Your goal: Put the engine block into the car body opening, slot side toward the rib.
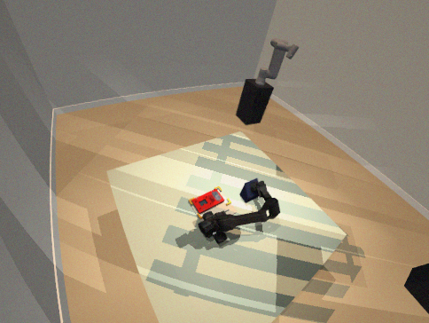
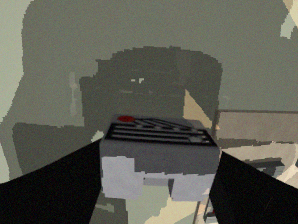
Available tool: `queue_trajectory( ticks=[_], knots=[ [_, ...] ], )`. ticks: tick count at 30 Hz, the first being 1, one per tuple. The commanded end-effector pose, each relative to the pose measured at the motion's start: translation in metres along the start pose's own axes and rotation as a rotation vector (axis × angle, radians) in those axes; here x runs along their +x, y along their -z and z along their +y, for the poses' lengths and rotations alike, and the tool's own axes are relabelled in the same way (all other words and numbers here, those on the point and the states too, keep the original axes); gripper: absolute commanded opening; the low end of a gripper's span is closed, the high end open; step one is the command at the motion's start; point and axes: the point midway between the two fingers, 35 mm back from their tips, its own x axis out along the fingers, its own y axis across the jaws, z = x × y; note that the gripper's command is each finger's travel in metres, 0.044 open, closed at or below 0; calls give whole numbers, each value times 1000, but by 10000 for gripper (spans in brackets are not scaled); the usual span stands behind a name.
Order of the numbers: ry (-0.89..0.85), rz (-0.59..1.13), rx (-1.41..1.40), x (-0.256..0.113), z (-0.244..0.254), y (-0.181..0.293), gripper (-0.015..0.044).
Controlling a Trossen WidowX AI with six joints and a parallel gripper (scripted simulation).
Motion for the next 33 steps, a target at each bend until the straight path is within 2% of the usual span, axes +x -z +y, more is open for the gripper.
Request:
queue_trajectory(
  ticks=[1, 8, 33],
  knots=[
    [-1, 1, 4, 0, 0, 0, 183],
    [2, 0, 4, -13, -2, -3, 0],
    [10, 1, 5, -93, -11, -8, 0]
  ],
)
